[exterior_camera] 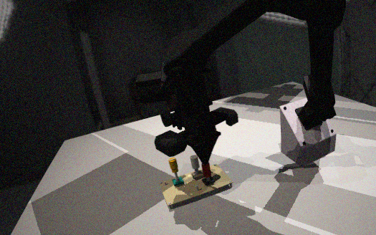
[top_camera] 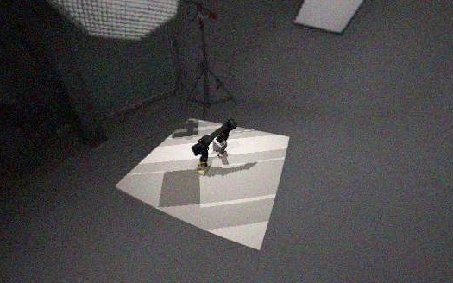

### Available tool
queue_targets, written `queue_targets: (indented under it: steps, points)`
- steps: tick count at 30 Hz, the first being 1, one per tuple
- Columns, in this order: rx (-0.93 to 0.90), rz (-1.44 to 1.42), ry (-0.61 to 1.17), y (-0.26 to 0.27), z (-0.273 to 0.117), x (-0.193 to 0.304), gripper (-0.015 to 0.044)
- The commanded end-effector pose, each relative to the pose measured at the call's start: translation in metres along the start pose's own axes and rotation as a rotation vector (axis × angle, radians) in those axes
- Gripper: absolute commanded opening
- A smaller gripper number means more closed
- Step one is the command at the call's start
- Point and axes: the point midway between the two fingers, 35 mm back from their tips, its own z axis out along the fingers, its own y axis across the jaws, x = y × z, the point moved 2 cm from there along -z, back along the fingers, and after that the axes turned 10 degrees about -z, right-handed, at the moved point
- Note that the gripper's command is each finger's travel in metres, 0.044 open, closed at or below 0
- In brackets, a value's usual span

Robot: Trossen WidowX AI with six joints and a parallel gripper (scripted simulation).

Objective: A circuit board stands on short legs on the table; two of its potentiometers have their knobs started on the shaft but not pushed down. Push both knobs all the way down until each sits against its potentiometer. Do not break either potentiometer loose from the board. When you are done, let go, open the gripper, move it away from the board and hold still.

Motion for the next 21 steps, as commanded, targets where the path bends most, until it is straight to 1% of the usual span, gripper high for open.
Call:
queue_targets:
  steps: [1, 21]
  points:
    - [-0.002, 0.005, 0.003, 0.0001, -0.0002, 0.0005, 0.0000]
    - [-0.003, 0.005, 0.003, 0.0001, 0.0030, 0.0005, 0.0000]
